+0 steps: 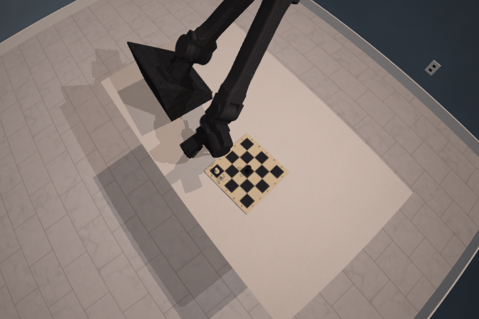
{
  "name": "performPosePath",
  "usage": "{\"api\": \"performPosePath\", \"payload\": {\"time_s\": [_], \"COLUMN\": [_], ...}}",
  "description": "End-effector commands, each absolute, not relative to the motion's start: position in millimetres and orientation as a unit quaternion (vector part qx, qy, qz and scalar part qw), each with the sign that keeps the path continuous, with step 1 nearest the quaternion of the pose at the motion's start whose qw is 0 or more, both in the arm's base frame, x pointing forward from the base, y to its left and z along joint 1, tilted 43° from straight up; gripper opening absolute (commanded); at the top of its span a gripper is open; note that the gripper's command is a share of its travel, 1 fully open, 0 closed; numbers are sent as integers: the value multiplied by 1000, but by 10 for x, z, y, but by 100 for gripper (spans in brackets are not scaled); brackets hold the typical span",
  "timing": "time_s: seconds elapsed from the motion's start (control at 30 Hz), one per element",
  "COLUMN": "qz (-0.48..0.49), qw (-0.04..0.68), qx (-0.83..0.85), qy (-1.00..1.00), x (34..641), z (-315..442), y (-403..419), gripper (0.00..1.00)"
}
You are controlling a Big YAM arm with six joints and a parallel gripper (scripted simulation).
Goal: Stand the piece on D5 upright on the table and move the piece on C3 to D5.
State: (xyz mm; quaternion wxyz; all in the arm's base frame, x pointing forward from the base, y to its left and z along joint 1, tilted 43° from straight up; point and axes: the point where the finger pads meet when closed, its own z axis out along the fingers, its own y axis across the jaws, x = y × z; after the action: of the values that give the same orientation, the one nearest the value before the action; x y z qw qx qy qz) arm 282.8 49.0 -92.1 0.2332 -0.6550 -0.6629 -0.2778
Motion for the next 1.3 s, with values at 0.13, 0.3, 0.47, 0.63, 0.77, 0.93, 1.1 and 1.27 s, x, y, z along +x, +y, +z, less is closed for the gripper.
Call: {"api": "performPosePath", "payload": {"time_s": [0.13, 0.3, 0.47, 0.63, 0.77, 0.93, 1.1, 1.27], "qz": [-275, -275, -285, -287, -287, -286, -286, -286], "qw": [239, 239, 222, 214, 213, 210, 211, 209], "qx": [-652, -649, -655, -653, -653, -653, -653, -653], "qy": [-665, -668, -664, -667, -668, -669, -669, -670], "x": [2796, 2796, 2907, 2979, 2978, 2971, 2963, 2964], "z": [-949, -917, -829, -686, -522, -315, -231, -159], "y": [551, 545, 396, 243, 88, -108, -192, -253], "gripper": [36, 36, 36, 36, 36, 36, 36, 36]}}
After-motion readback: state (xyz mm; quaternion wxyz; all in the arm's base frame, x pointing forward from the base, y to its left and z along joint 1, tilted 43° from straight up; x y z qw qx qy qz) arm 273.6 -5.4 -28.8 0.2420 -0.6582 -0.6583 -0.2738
